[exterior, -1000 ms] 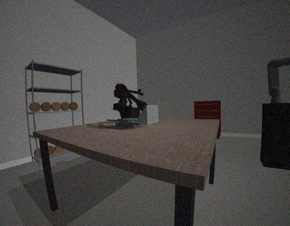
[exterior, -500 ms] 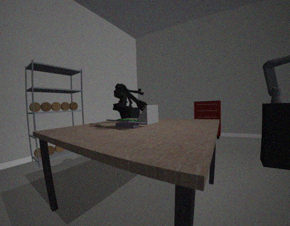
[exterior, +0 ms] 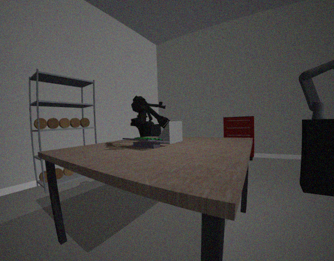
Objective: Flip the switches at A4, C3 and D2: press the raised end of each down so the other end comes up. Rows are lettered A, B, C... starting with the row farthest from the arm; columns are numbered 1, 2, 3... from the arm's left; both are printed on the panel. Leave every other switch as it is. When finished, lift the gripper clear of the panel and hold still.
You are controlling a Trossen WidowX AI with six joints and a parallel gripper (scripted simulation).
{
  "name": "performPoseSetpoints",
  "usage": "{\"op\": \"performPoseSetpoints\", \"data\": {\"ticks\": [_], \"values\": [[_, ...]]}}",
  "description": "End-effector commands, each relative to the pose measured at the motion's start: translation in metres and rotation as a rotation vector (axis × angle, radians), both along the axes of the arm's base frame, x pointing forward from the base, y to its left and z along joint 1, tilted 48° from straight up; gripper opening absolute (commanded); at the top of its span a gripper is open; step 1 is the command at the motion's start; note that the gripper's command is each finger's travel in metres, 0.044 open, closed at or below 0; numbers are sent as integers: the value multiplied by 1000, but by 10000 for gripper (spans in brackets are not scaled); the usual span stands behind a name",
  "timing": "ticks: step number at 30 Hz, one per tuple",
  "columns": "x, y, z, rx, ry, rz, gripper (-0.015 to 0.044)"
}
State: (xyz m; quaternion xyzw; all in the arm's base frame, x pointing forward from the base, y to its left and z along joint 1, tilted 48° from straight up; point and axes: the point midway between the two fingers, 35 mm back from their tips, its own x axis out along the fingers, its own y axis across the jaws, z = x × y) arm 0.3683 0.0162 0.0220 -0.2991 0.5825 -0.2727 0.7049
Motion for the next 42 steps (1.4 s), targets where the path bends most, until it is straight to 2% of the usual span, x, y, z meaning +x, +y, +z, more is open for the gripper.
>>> {"op": "performPoseSetpoints", "data": {"ticks": [1,8,14,16,20,24,42], "values": [[-7,37,31,9,-31,28,0],[-15,41,30,9,-32,29,0],[-78,47,3,10,-29,29,0],[-86,47,0,9,-28,29,0],[-85,45,-2,10,-27,28,0],[-77,21,-22,9,-12,10,0],[-73,8,-34,8,-12,10,0]]}}
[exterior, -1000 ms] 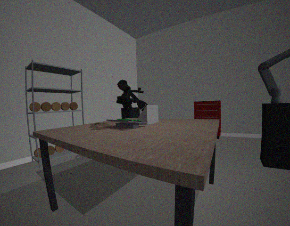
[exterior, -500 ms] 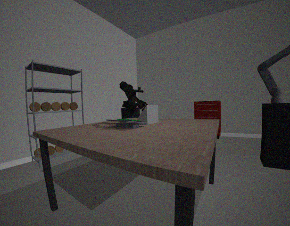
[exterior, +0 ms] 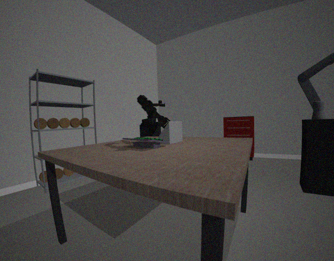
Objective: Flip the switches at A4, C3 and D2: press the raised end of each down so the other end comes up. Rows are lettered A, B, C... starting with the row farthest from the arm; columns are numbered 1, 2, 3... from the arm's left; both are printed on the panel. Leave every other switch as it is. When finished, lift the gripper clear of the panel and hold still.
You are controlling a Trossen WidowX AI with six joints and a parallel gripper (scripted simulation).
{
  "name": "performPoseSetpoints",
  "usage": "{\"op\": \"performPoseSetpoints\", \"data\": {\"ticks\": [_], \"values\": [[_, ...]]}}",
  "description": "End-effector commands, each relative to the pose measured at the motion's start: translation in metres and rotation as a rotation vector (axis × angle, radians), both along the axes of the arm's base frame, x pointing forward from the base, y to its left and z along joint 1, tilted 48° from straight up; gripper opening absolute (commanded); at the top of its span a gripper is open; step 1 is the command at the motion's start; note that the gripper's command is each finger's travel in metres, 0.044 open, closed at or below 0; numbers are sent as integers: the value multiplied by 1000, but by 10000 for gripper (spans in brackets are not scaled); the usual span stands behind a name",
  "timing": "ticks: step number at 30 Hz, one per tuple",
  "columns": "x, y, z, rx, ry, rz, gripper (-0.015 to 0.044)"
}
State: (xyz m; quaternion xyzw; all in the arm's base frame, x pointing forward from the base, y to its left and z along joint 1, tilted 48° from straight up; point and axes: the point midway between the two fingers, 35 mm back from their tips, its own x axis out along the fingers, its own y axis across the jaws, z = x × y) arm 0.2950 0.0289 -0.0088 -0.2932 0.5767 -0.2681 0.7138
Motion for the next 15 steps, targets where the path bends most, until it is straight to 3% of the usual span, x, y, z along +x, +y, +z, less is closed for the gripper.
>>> {"op": "performPoseSetpoints", "data": {"ticks": [1,15], "values": [[0,-6,-5,-7,7,2,0],[1,-9,-7,-8,7,2,0]]}}
